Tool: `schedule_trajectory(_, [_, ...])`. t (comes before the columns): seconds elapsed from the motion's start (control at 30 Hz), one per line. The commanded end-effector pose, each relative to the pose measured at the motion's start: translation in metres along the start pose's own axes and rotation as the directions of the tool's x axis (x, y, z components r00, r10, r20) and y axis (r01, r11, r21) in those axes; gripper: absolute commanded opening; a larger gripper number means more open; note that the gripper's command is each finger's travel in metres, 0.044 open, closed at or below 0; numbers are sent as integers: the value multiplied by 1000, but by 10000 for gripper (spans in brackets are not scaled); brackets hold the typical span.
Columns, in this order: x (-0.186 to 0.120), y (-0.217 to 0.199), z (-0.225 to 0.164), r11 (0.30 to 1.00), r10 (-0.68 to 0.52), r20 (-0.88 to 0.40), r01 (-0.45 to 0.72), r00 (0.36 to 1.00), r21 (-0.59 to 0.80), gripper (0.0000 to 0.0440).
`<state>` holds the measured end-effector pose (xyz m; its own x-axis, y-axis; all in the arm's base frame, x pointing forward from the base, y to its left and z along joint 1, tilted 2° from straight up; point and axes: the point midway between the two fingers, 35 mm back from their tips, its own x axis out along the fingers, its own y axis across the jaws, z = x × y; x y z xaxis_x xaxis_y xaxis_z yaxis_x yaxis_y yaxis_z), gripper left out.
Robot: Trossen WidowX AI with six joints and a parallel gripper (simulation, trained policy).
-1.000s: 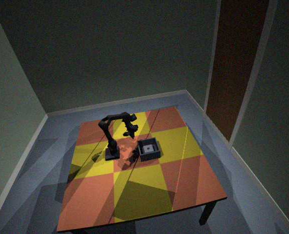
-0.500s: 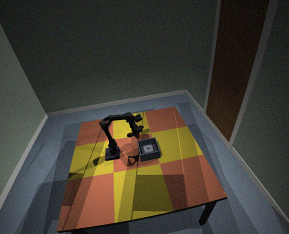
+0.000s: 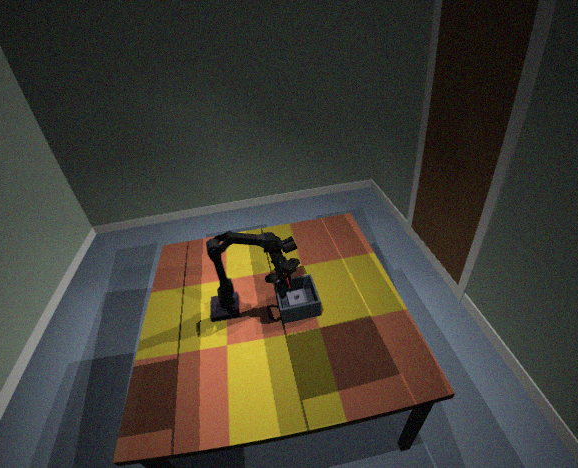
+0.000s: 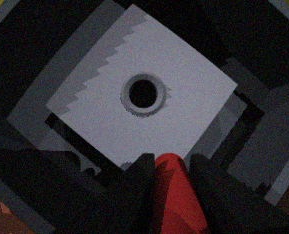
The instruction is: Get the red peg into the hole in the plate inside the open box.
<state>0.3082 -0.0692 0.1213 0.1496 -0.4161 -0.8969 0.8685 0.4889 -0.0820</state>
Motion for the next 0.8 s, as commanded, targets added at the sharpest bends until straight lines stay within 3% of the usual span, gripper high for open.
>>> schedule_trajectory(0.0, [12, 3, 10, 1000, 9, -14, -9, 1000, -15, 0])
schedule_trajectory(0.43, [54, 10, 23, 991, 48, -85, -59, 995, -121, 4])
schedule_trajectory(0.77, [79, 12, 22, 978, 58, -161, -88, 985, -187, 198])
